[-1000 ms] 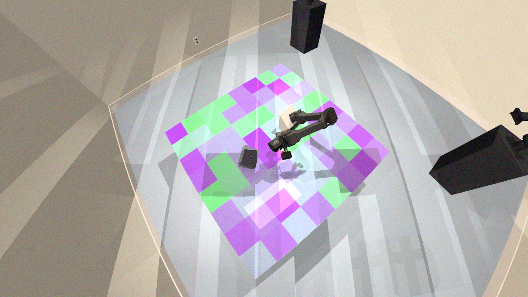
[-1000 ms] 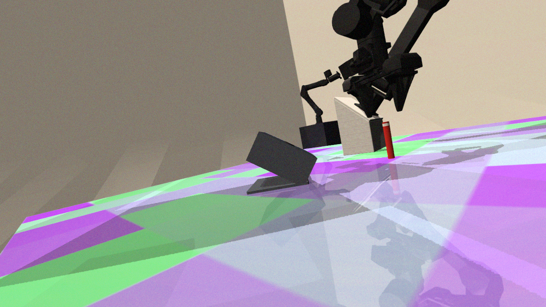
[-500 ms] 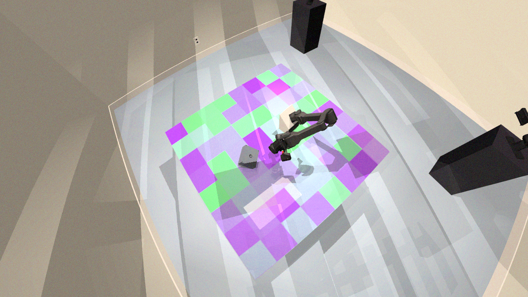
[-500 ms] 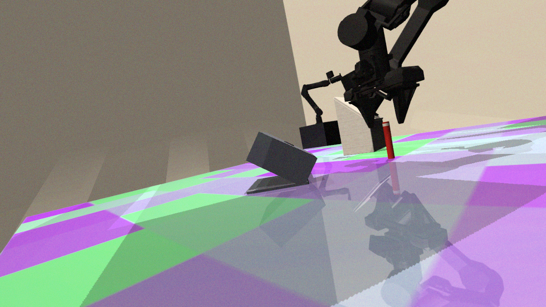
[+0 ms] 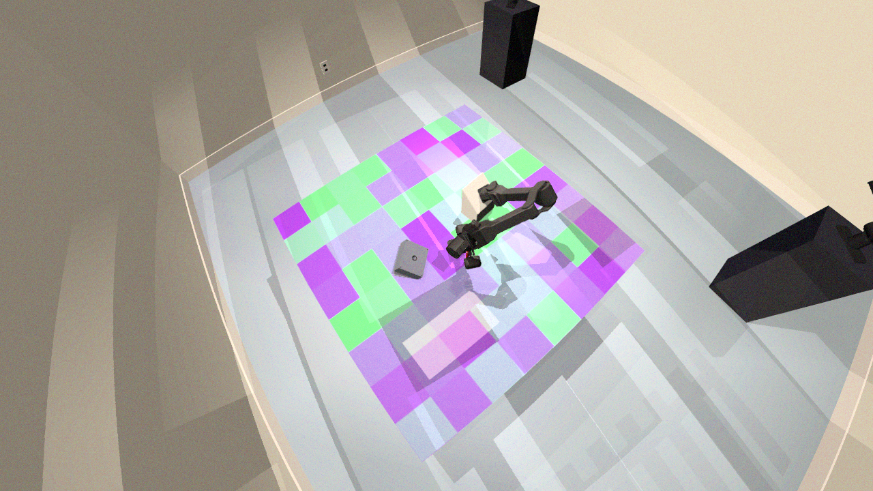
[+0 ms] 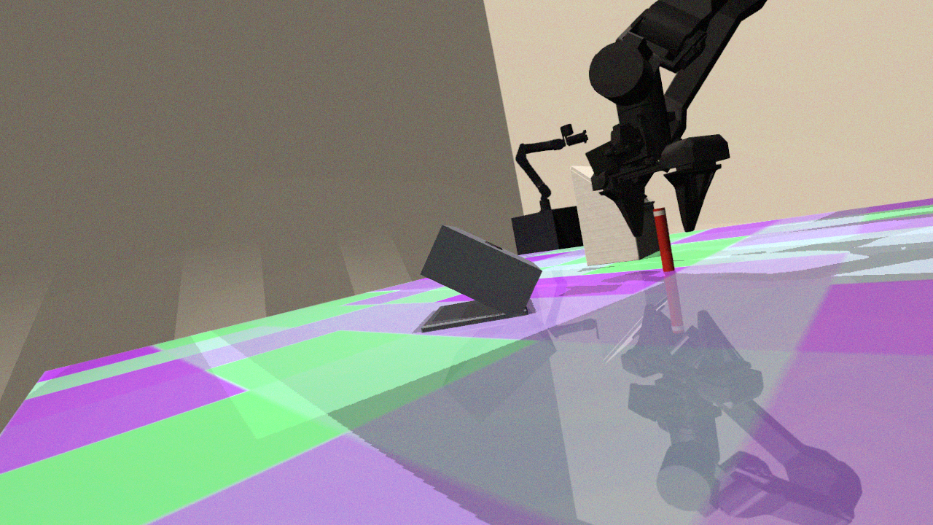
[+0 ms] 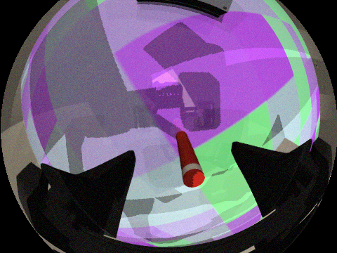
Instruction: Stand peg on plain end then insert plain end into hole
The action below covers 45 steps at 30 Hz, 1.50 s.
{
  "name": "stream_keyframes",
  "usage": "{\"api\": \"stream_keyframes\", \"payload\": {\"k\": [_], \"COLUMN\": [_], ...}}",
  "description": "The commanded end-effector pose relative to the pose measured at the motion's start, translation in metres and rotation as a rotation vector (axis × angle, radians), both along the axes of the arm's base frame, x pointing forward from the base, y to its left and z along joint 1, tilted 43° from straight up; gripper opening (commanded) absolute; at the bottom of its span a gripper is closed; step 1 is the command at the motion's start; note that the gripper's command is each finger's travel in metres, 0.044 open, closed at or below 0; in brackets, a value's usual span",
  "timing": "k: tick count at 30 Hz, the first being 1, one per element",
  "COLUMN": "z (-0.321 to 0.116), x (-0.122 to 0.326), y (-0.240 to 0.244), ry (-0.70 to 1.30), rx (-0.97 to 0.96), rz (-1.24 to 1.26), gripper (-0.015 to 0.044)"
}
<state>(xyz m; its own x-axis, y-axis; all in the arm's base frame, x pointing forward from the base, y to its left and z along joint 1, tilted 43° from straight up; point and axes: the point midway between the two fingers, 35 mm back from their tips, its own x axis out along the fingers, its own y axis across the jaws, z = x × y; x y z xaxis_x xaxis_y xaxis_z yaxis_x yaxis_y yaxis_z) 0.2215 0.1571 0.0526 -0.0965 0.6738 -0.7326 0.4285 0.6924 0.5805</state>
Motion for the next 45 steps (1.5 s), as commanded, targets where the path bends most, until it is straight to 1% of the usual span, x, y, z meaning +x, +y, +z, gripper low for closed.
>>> {"api": "stream_keyframes", "payload": {"k": [1,6,22,25,33,45], "z": [-0.006,-0.007,-0.005,-0.005,-0.002,0.028], "x": [-0.004,-0.004,-0.002,-0.002,-0.001,0.007], "y": [0.006,0.006,0.005,0.005,0.002,-0.031], "ry": [0.011,0.011,0.002,0.002,0.002,0.006], "rx": [0.006,0.006,0.001,0.001,0.0,-0.005], "rz": [-0.002,-0.002,0.001,0.001,0.001,-0.001], "gripper": [0.044,0.044,0.002,0.0,0.0,0.0]}}
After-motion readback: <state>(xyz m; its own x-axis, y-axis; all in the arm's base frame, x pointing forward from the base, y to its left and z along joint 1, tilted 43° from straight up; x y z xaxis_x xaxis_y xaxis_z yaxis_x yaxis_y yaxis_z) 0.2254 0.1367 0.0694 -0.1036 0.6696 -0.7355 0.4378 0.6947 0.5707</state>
